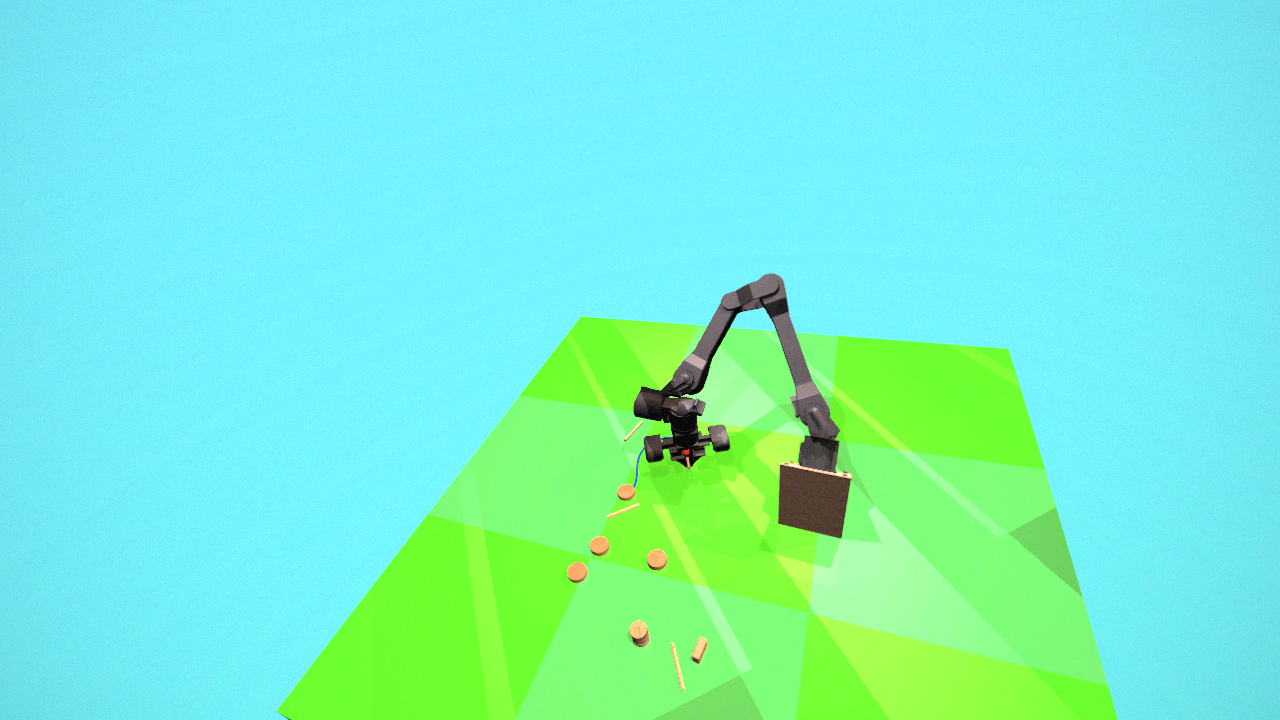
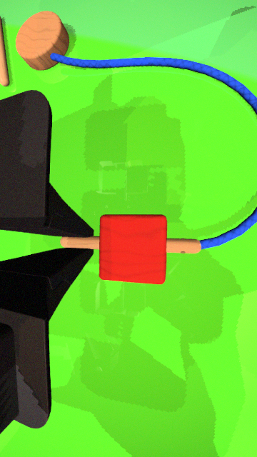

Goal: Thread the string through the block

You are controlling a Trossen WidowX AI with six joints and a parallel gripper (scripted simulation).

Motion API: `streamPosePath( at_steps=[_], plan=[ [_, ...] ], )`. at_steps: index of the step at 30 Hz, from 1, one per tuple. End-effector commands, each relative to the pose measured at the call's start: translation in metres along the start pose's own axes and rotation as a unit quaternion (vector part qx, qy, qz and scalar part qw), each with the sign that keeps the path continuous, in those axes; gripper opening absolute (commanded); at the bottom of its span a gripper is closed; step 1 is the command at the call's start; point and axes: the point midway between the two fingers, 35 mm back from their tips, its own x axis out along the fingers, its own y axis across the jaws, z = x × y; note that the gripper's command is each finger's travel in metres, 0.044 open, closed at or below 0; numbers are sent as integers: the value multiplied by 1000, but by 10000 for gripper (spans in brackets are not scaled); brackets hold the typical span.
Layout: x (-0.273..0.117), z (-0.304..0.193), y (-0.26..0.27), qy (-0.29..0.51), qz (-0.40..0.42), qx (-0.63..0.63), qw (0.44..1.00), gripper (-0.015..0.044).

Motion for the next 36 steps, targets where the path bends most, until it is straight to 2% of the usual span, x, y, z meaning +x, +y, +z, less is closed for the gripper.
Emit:
streamPosePath(
  at_steps=[1,36],
  plan=[
    [0,-6,-2,-1,-1,-1,1000,0],
    [-3,-48,-1,1,4,-19,1000,0]
  ],
)
